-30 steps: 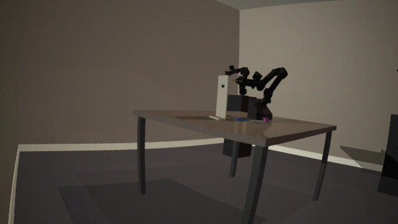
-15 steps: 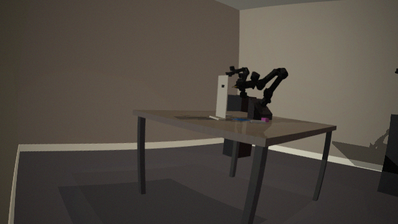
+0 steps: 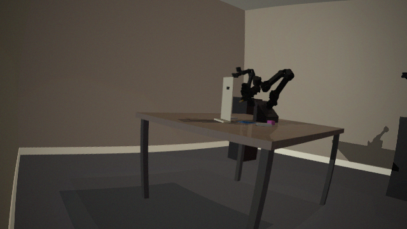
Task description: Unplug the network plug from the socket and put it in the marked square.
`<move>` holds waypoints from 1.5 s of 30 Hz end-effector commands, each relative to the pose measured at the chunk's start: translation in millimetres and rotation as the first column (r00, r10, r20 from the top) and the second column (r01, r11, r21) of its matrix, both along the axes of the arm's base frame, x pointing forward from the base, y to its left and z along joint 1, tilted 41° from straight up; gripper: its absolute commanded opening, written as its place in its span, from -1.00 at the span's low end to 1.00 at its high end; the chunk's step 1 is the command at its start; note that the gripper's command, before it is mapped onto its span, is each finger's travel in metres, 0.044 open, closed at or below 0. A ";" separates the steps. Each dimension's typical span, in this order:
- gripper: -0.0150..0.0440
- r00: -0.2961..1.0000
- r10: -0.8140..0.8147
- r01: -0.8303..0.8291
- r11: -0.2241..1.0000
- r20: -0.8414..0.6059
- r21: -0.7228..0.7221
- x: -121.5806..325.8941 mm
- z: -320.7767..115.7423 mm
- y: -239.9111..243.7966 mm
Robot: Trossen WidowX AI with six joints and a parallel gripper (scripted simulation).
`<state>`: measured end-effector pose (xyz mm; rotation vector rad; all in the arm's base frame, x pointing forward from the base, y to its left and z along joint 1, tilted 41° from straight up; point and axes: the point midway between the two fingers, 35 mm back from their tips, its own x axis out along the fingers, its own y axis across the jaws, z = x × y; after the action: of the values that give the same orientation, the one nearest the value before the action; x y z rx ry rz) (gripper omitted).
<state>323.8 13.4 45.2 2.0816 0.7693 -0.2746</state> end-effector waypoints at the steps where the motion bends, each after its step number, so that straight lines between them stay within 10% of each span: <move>1: -0.49 0.995 0.082 -0.082 0.997 -0.056 0.002 -8.2 -10.5 13.6; 14: -0.49 0.926 0.317 -0.311 0.948 -0.207 0.061 -42.1 -33.5 51.5; 45: -0.49 0.923 0.321 -0.315 0.947 -0.211 0.060 -42.5 -56.4 69.5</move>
<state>283.0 80.9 -7.3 1.9289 1.2329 -0.3077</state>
